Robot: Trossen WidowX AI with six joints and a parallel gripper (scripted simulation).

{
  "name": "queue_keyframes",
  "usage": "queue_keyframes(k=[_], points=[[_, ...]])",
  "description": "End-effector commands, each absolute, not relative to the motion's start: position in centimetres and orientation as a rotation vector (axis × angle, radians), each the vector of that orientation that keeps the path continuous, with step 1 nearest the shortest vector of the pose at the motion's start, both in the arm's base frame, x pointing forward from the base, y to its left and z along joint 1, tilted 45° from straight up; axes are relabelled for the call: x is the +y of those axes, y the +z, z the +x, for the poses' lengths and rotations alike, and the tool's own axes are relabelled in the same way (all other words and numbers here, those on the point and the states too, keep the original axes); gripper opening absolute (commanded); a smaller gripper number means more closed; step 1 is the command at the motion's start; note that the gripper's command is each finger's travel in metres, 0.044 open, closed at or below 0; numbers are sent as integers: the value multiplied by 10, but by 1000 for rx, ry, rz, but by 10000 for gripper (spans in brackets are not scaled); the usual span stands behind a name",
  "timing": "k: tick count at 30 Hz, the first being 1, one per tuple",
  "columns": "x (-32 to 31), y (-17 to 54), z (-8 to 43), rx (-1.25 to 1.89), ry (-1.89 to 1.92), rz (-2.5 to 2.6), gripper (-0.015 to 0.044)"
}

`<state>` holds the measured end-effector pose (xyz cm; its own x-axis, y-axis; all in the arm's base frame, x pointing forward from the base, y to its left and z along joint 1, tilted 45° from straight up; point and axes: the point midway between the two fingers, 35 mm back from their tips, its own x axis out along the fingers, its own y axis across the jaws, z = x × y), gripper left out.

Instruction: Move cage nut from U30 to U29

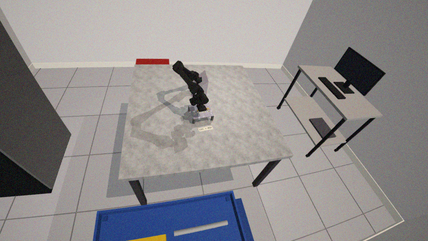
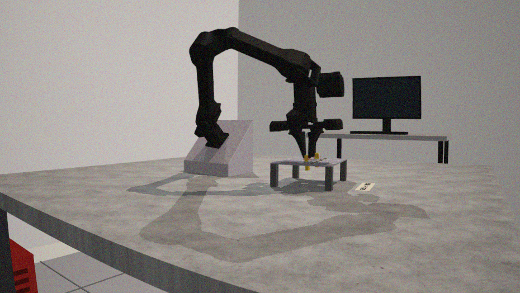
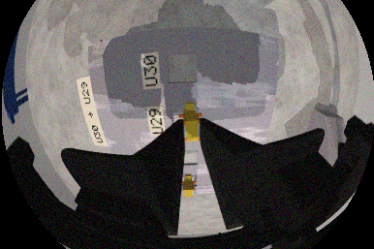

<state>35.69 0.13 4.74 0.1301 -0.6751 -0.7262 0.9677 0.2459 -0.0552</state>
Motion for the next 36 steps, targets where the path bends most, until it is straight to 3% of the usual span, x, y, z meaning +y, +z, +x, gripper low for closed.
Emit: queue_keyframes(k=[1,36], points=[[1,48,358,722,-1274,494,27],[2,47,360,731,-1302,486,27]])
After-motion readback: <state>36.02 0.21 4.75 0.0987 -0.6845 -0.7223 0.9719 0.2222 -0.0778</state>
